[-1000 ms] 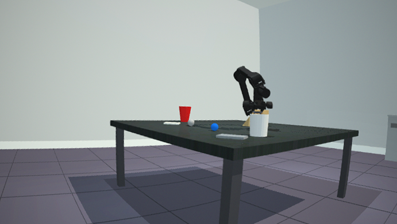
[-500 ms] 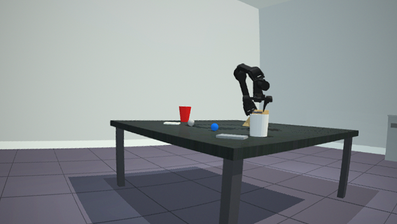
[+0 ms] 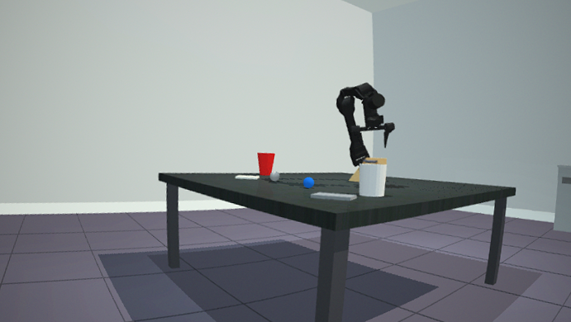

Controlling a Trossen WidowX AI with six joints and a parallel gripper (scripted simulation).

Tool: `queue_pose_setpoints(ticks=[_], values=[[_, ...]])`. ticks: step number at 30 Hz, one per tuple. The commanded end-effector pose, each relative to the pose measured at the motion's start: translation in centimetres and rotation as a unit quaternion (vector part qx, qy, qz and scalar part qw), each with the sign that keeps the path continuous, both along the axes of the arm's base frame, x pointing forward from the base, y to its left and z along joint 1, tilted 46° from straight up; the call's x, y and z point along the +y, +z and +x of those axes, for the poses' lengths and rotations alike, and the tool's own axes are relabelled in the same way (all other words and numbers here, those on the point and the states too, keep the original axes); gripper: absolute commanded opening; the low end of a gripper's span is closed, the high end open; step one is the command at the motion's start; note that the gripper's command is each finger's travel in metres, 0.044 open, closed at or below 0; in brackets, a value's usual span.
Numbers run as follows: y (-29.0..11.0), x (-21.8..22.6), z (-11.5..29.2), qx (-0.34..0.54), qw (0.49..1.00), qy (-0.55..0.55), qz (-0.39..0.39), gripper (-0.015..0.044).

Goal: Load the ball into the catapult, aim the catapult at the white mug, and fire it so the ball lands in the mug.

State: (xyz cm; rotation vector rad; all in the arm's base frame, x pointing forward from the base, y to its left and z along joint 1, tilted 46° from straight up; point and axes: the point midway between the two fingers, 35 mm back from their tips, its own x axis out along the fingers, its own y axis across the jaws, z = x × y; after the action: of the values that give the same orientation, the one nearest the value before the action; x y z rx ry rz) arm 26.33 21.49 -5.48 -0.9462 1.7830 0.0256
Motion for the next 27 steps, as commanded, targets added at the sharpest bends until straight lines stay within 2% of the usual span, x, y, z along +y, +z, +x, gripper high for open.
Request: queue_pose_setpoints(ticks=[1,13,23,27], values=[[-0.8,1.8,2.5,-0.031,0.998,0.033,0.044,0.0440],[-2.6,7.5,11.9,-0.147,0.966,0.152,0.152,0.0440],[-1.5,11.5,19.5,-0.258,0.914,0.250,0.186,0.0440],[-1.2,11.9,20.5,-0.274,0.906,0.263,0.187,0.0440]])
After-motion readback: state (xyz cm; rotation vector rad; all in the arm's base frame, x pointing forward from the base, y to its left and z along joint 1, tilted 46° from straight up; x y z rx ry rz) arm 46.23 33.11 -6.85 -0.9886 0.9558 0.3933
